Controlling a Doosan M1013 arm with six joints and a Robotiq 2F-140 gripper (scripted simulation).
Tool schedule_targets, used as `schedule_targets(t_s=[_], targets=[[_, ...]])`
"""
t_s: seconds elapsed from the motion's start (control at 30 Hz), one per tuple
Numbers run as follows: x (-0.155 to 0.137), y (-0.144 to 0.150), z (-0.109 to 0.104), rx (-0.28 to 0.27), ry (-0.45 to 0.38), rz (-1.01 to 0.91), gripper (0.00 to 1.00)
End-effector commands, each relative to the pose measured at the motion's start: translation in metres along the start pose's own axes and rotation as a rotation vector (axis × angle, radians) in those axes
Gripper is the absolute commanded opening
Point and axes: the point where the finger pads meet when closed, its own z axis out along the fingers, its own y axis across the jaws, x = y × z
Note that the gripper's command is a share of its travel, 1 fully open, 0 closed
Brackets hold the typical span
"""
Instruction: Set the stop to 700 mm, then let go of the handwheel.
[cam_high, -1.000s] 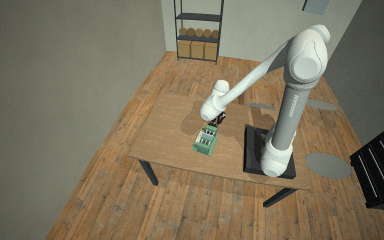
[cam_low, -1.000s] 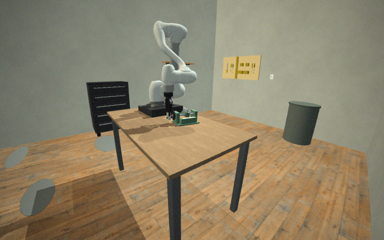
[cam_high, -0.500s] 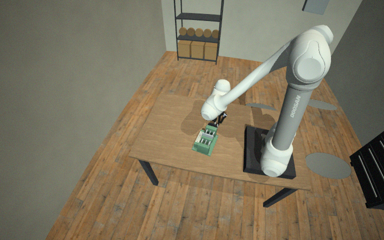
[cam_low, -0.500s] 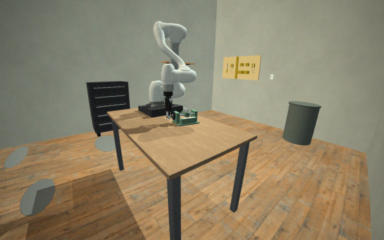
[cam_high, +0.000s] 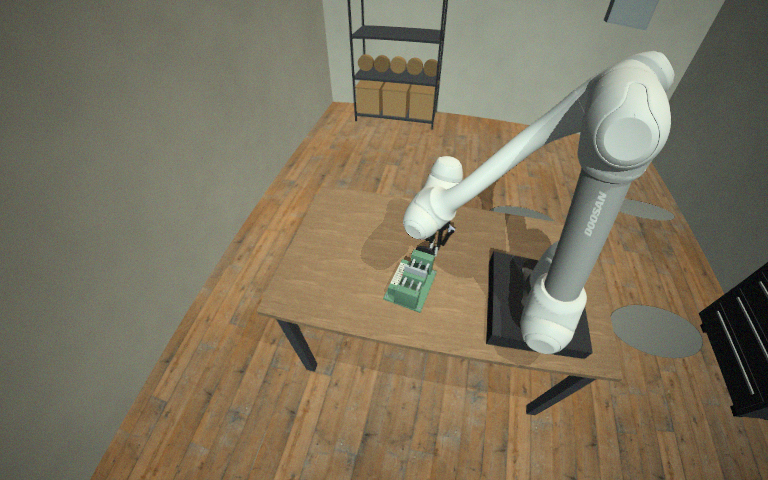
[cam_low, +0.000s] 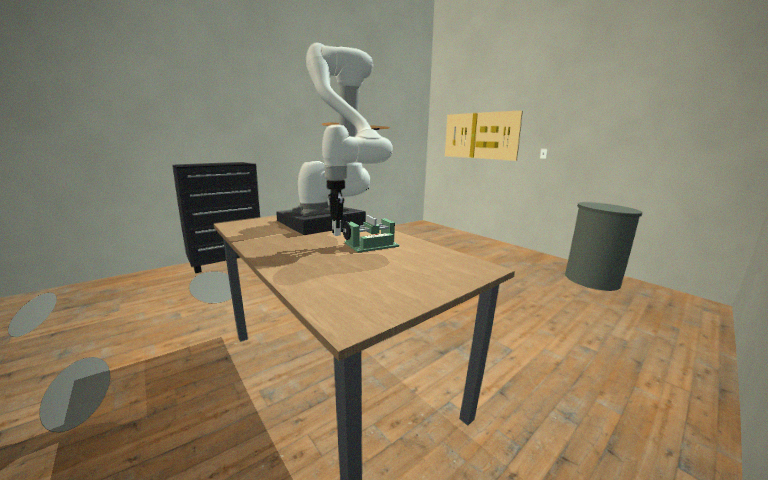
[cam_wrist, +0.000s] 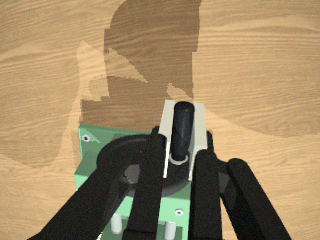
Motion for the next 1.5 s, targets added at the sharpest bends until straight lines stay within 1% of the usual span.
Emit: schedule_targets(t_s=[0.0, 0.2, 0.4, 0.7, 0.77, 1.03, 1.47], targets=[[0.000, 0.000, -0.003, 0.000, 0.000, 0.000, 0.04], [0.000, 0.000, -0.008, 0.000, 0.000, 0.000, 0.04], [0.000, -0.002, -0.018, 0.000, 0.000, 0.000, 0.04], [0.000, -0.015, -0.030, 0.000, 0.000, 0.000, 0.04], [0.000, -0.015, -0.030, 0.000, 0.000, 0.000, 0.04], [0.000, -0.030, -0.033, 0.000, 0.000, 0.000, 0.04], [0.000, -0.045, -0.026, 0.000, 0.000, 0.000, 0.04]])
